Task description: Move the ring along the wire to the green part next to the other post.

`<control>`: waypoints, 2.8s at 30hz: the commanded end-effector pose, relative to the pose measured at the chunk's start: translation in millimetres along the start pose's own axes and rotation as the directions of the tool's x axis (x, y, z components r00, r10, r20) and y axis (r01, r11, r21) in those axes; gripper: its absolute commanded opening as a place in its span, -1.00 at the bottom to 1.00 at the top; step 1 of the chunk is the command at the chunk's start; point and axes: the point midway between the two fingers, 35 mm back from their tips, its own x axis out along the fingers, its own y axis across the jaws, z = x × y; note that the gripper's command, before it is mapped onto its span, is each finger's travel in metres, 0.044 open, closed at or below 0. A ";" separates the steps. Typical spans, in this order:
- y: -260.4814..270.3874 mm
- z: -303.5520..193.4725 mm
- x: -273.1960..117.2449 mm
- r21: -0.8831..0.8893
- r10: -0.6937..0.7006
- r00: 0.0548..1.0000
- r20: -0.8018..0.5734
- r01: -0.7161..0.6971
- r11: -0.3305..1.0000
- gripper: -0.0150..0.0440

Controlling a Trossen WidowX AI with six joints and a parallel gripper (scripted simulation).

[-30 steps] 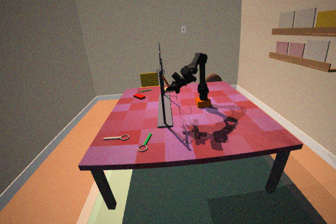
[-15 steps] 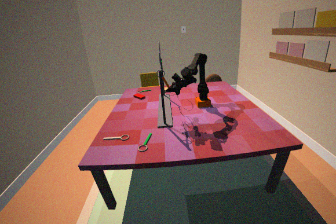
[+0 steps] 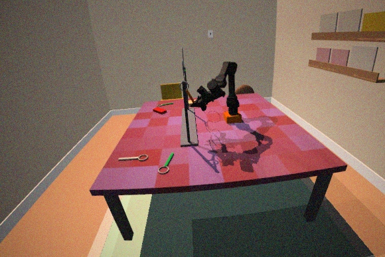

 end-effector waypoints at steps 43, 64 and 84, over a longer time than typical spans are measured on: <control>0.1 -1.0 -49.3 0.004 -0.002 1.000 -0.002 0.002 1.000 0.05; -0.7 -0.5 -94.3 -0.002 0.001 1.000 -0.002 -0.001 1.000 1.00; -0.7 -0.5 -94.3 -0.002 0.001 1.000 -0.002 -0.001 1.000 1.00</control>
